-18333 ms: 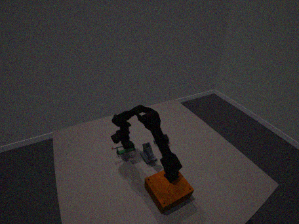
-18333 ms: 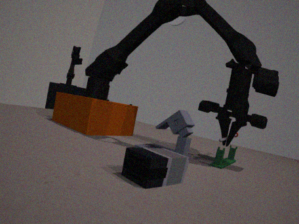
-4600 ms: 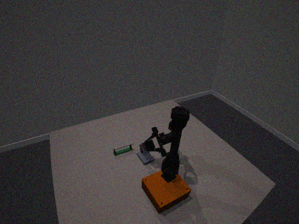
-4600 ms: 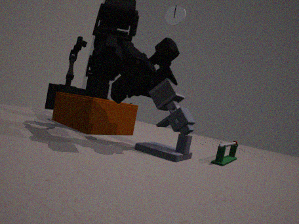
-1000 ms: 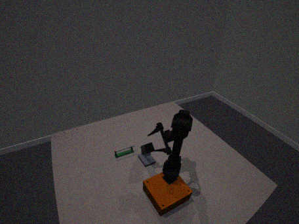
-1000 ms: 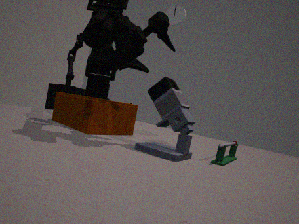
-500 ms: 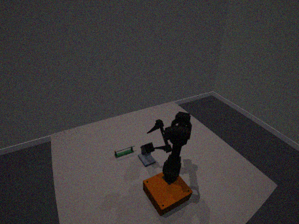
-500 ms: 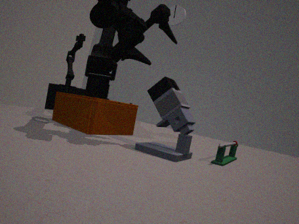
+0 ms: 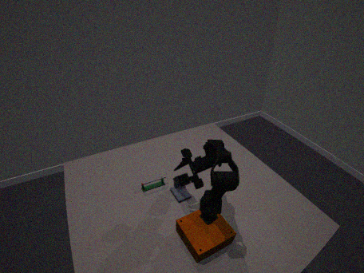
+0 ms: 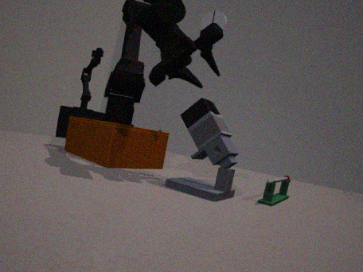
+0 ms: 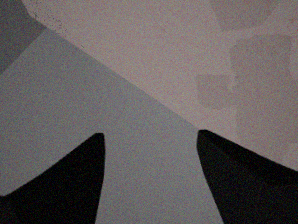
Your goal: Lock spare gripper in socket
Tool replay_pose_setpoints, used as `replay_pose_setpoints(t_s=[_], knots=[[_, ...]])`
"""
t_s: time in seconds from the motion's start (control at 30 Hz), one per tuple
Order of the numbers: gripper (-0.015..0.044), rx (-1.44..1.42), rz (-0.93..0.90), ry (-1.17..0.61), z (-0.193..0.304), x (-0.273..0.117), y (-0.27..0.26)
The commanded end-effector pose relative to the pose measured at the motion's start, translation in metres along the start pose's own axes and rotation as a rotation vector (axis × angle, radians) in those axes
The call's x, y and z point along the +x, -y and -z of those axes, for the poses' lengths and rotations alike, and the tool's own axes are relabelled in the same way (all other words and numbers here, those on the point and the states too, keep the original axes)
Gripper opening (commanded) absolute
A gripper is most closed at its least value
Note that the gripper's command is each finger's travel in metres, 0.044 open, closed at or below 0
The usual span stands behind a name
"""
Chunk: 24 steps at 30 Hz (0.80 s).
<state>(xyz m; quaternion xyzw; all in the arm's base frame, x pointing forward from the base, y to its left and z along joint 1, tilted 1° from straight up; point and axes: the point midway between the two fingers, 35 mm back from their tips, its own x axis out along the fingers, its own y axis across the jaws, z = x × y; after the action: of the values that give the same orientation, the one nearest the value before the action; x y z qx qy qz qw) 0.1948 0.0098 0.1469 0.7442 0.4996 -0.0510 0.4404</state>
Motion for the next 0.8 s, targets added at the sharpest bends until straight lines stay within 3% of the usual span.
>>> replay_pose_setpoints(t_s=[0.0,0.17,0.4,0.77], knots=[[0.018,0.0,-0.004,-0.002,0.026,0.025,-0.003],[0.018,-0.001,-0.006,-0.008,0.051,0.038,-0.01],[0.018,-0.035,0.009,0.01,0.047,0.042,-0.012],[0.018,-0.775,0.376,0.125,0.013,0.063,-0.062]])
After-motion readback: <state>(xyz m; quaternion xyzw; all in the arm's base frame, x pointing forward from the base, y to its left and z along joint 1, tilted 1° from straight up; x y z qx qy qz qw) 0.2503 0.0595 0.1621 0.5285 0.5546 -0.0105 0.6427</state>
